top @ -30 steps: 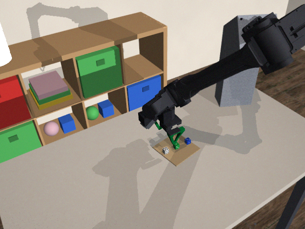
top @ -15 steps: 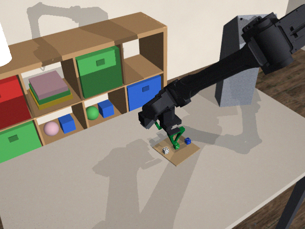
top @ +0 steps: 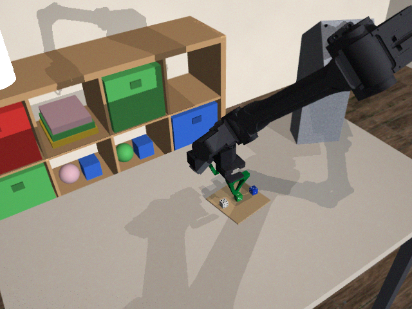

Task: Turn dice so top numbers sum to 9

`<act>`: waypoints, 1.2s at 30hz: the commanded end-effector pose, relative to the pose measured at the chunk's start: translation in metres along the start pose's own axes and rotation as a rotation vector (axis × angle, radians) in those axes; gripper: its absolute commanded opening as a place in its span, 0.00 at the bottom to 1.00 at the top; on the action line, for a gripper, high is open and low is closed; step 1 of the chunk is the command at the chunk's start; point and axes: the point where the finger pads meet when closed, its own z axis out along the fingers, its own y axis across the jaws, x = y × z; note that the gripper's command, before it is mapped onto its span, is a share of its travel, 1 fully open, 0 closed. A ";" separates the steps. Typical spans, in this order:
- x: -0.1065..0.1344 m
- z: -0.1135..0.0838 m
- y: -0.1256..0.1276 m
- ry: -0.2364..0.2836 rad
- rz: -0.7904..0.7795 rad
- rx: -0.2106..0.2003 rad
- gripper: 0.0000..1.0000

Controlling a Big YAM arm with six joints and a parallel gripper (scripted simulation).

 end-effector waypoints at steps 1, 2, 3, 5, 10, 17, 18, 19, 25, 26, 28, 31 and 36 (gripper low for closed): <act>-0.018 -0.020 -0.004 -0.048 -0.003 0.007 1.00; -0.018 -0.020 -0.004 -0.048 -0.003 0.007 1.00; -0.018 -0.020 -0.004 -0.048 -0.003 0.007 1.00; -0.018 -0.020 -0.004 -0.048 -0.003 0.007 1.00; -0.018 -0.020 -0.004 -0.048 -0.003 0.007 1.00; -0.012 -0.024 -0.005 -0.038 0.002 0.008 1.00; -0.012 -0.024 -0.005 -0.038 0.002 0.008 1.00; -0.013 -0.026 -0.005 -0.039 0.001 0.008 1.00; -0.011 -0.052 -0.005 -0.038 0.001 0.008 1.00; -0.011 -0.058 -0.005 -0.039 0.001 0.008 1.00; -0.013 -0.070 -0.004 -0.042 -0.003 0.008 1.00; -0.015 -0.087 -0.003 -0.045 -0.007 0.007 1.00; -0.014 -0.101 -0.003 -0.043 -0.006 0.008 1.00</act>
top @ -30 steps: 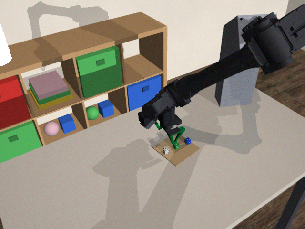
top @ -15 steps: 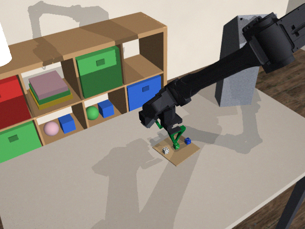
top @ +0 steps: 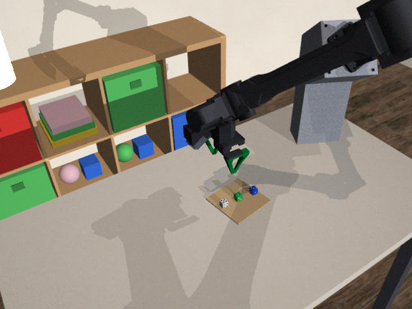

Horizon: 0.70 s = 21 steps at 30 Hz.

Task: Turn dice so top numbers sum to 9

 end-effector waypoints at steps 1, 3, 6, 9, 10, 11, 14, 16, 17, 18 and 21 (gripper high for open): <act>-0.007 -0.022 -0.005 -0.024 -0.019 0.009 1.00; -0.006 -0.027 -0.005 -0.023 -0.018 0.009 1.00; -0.006 -0.031 -0.005 -0.024 -0.018 0.011 1.00; -0.007 -0.032 -0.005 -0.027 -0.022 0.011 1.00; -0.008 -0.032 -0.005 -0.030 -0.026 0.011 1.00; -0.008 -0.032 -0.005 -0.030 -0.026 0.011 1.00; -0.008 -0.032 -0.005 -0.030 -0.026 0.011 1.00; -0.008 -0.032 -0.005 -0.030 -0.026 0.011 1.00; -0.008 -0.032 -0.005 -0.030 -0.019 0.011 1.00; -0.008 -0.032 -0.005 -0.030 -0.019 0.011 1.00; -0.008 -0.032 -0.005 -0.030 -0.019 0.011 1.00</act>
